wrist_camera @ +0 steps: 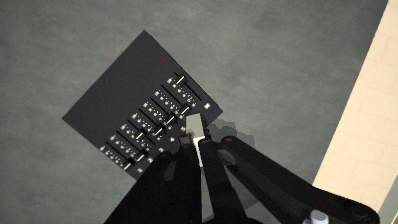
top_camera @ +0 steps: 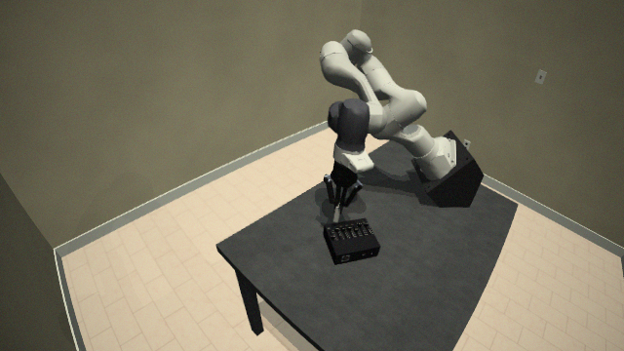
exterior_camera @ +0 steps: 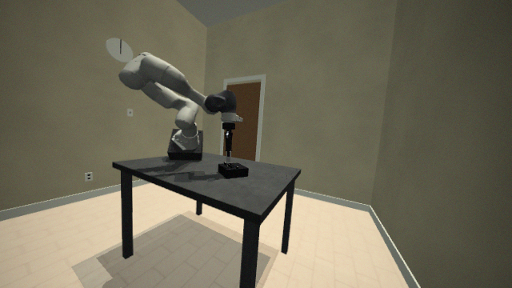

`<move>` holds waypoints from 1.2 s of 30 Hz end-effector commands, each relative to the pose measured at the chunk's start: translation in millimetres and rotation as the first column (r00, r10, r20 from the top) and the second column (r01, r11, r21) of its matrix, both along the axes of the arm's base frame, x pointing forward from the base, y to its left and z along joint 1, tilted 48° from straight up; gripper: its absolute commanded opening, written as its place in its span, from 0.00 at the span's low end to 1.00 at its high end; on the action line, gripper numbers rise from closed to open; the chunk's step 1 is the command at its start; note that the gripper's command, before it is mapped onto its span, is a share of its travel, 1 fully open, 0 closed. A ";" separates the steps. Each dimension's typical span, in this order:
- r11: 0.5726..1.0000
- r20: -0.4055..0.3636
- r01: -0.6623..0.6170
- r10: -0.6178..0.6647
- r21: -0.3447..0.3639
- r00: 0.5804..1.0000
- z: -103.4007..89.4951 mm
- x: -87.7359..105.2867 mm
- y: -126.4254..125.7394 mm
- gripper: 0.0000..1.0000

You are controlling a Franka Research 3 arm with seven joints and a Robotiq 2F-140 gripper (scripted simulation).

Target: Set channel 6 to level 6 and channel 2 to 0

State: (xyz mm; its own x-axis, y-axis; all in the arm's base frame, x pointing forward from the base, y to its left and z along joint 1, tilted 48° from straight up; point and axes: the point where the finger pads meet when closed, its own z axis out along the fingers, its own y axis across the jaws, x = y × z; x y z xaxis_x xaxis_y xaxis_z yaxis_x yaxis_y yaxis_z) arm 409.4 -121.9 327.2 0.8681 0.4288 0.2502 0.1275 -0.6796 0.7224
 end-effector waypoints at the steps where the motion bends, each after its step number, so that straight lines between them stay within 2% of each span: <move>1: 0.979 -0.198 -0.175 0.152 -0.101 0.968 -1.2 -1.4 -6.1 0.00; 4: 0.966 -0.256 -0.225 0.188 -0.124 0.948 -2.6 -0.6 -7.5 0.00; 6: 0.966 -0.256 -0.225 0.188 -0.124 0.948 -2.6 -0.6 -7.5 0.00; 7: 0.952 -0.308 -0.272 0.219 -0.141 0.926 -3.1 -0.3 -8.0 0.00; 11: 0.926 -0.383 -0.341 0.261 -0.159 0.886 -5.0 0.9 -10.0 0.00; 36: 0.925 -0.385 -0.343 0.262 -0.160 0.885 -11.9 5.0 -17.0 0.00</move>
State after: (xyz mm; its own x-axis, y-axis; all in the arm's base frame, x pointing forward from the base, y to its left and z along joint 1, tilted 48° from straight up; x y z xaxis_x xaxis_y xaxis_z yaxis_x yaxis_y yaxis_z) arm 412.7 -138.9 314.8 0.7158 0.6804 -0.1572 0.5554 -0.4181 0.7188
